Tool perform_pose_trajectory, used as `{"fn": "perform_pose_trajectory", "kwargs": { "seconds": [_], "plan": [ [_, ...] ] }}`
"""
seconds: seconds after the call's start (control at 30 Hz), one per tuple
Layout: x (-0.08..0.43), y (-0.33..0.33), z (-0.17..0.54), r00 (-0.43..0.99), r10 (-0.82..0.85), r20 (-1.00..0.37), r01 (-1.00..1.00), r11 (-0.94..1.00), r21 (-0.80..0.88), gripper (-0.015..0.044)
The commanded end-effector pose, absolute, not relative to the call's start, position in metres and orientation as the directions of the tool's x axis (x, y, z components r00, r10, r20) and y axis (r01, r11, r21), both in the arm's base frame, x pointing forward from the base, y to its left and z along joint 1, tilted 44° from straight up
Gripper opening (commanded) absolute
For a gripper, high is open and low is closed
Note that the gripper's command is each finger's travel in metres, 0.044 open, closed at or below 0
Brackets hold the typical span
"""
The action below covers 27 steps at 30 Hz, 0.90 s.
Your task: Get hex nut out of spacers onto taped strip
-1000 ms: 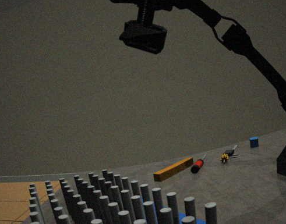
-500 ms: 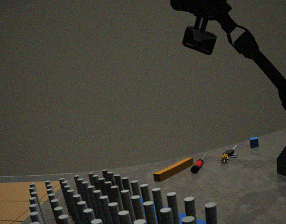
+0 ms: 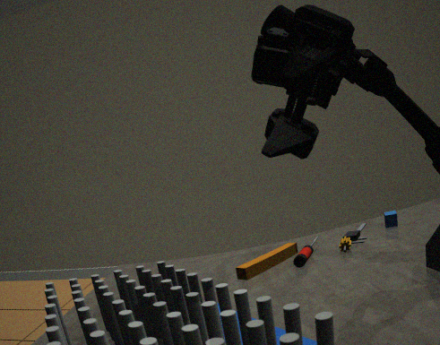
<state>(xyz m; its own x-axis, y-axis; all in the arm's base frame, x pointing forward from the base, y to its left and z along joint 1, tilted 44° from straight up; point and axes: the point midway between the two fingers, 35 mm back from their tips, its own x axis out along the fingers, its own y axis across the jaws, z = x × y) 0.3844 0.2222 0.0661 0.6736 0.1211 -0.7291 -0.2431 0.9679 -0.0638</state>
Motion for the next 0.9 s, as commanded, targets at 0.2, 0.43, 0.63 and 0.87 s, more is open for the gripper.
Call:
{"fn": "perform_pose_trajectory", "kwargs": {
  "seconds": [0.2,0.43,0.63,0.87],
  "plan": [
    [0.398,0.099,0.041,0.850,-0.030,-0.525,-0.117,0.963,-0.244,0.0440],
    [0.382,0.045,0.042,0.897,-0.123,-0.425,-0.030,0.942,-0.335,0.0440],
    [0.382,0.045,0.042,0.897,-0.123,-0.425,-0.030,0.942,-0.335,0.0440],
    [0.382,0.045,0.042,0.897,-0.123,-0.425,-0.030,0.942,-0.335,0.0440]
  ]
}}
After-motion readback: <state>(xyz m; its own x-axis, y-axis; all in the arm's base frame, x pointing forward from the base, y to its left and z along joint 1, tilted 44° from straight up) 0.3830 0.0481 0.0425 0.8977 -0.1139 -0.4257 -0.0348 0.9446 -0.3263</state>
